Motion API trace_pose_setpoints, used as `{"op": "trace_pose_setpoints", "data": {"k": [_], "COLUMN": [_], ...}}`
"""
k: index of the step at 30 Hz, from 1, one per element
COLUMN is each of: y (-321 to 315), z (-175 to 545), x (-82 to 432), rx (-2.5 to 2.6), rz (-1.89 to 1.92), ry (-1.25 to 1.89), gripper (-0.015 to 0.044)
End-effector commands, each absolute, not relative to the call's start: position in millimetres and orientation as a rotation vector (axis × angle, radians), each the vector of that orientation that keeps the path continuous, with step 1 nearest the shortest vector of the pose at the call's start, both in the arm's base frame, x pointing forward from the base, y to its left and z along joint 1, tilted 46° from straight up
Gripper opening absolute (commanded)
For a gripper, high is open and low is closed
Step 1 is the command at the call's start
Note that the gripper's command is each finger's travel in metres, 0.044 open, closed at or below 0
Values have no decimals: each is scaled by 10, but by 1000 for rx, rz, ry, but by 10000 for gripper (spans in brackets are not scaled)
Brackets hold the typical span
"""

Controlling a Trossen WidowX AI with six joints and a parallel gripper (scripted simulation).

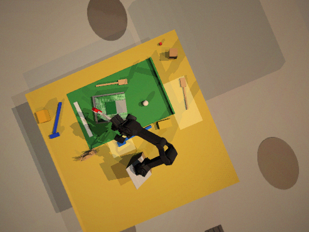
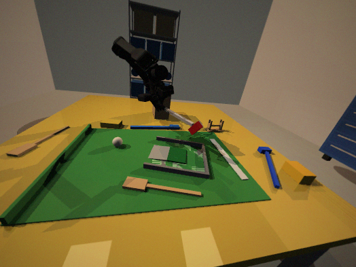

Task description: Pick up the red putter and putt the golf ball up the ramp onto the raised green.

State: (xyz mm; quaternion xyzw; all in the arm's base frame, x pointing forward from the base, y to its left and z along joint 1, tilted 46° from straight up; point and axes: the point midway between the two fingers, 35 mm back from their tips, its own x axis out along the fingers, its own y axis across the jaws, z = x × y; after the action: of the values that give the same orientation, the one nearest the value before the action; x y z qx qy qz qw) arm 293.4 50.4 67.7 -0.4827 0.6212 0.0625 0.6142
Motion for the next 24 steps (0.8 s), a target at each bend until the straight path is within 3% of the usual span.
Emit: {"op": "trace_pose_setpoints", "data": {"k": [1, 24], "y": [306, -692], "z": [874, 1672], "x": [2893, 2332], "rx": [-1037, -644], "rz": [47, -462], "ry": [1413, 1298], "gripper": [0, 0]}}
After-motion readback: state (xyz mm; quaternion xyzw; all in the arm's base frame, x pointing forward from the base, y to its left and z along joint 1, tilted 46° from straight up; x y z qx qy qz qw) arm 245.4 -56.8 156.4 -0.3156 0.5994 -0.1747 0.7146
